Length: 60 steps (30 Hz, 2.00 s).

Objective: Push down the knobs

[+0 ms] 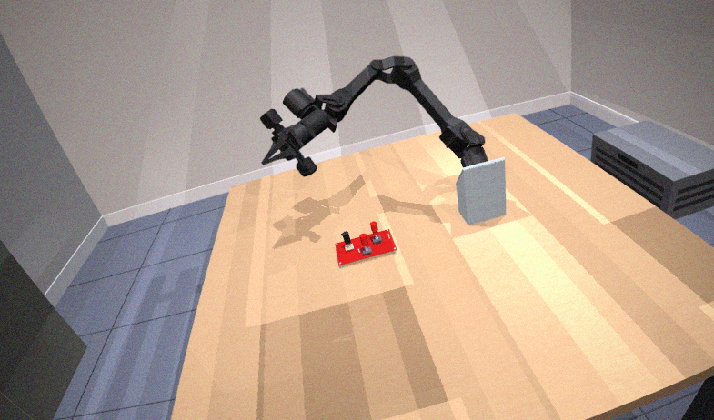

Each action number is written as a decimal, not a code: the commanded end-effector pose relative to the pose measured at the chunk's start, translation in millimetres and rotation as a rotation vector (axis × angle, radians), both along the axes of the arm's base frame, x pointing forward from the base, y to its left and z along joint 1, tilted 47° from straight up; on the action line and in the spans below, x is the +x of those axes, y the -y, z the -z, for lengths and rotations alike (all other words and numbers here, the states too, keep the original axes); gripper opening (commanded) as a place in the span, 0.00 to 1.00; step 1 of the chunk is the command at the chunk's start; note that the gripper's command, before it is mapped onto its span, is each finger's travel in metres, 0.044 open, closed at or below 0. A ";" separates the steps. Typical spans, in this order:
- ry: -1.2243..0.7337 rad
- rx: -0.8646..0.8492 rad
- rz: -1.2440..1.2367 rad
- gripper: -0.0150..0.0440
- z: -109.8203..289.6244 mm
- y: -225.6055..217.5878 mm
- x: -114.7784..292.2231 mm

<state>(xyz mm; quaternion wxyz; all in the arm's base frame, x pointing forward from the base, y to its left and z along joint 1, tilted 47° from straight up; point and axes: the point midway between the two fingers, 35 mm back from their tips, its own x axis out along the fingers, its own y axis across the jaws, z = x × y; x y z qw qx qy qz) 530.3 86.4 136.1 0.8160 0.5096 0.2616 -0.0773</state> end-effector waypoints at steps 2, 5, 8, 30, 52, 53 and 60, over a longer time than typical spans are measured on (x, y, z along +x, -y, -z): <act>-0.082 -0.115 -0.017 0.25 24.5 3.5 -8.0; -0.129 -0.183 -0.032 0.25 37.0 5.7 -13.9; -0.178 -0.251 -0.050 0.25 49.0 8.0 -20.3; -0.556 -0.737 -0.282 0.25 117.8 30.2 -80.5; -0.945 -1.164 -0.673 0.25 146.9 57.9 -147.9; -0.962 -1.182 -0.694 0.25 147.3 59.2 -150.8; -1.087 -1.298 -0.854 0.25 148.1 68.3 -170.5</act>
